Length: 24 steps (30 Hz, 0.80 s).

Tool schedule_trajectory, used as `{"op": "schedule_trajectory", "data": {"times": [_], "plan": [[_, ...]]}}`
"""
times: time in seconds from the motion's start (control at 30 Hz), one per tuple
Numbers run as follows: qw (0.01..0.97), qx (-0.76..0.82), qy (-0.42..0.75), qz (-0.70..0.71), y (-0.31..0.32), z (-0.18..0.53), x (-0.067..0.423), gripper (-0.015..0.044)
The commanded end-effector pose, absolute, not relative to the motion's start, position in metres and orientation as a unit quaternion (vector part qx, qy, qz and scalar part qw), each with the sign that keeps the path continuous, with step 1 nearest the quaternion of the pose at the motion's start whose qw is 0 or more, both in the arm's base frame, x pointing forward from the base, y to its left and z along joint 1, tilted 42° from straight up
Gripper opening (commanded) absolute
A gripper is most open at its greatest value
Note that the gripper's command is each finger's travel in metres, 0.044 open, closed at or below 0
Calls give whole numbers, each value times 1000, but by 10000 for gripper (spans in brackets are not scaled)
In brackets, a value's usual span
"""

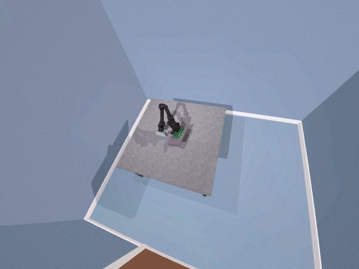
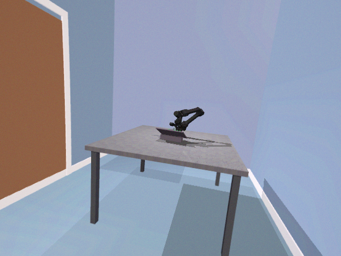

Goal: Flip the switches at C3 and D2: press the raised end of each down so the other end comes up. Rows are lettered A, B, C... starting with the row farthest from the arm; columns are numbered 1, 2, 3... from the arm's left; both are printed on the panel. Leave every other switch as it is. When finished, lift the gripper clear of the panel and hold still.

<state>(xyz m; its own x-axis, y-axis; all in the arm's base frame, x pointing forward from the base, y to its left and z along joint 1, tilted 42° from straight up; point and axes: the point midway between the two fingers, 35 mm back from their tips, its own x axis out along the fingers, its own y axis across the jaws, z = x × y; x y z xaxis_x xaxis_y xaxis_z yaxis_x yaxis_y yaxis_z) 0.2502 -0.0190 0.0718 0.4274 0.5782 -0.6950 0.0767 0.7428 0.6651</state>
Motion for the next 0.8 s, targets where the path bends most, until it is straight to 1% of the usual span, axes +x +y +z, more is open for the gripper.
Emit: {"op": "schedule_trajectory", "data": {"times": [0.0, 0.77], "plan": [[781, 322, 512, 159, -19, 70, 250, 0], [782, 321, 510, 161, -19, 71, 251, 0]]}}
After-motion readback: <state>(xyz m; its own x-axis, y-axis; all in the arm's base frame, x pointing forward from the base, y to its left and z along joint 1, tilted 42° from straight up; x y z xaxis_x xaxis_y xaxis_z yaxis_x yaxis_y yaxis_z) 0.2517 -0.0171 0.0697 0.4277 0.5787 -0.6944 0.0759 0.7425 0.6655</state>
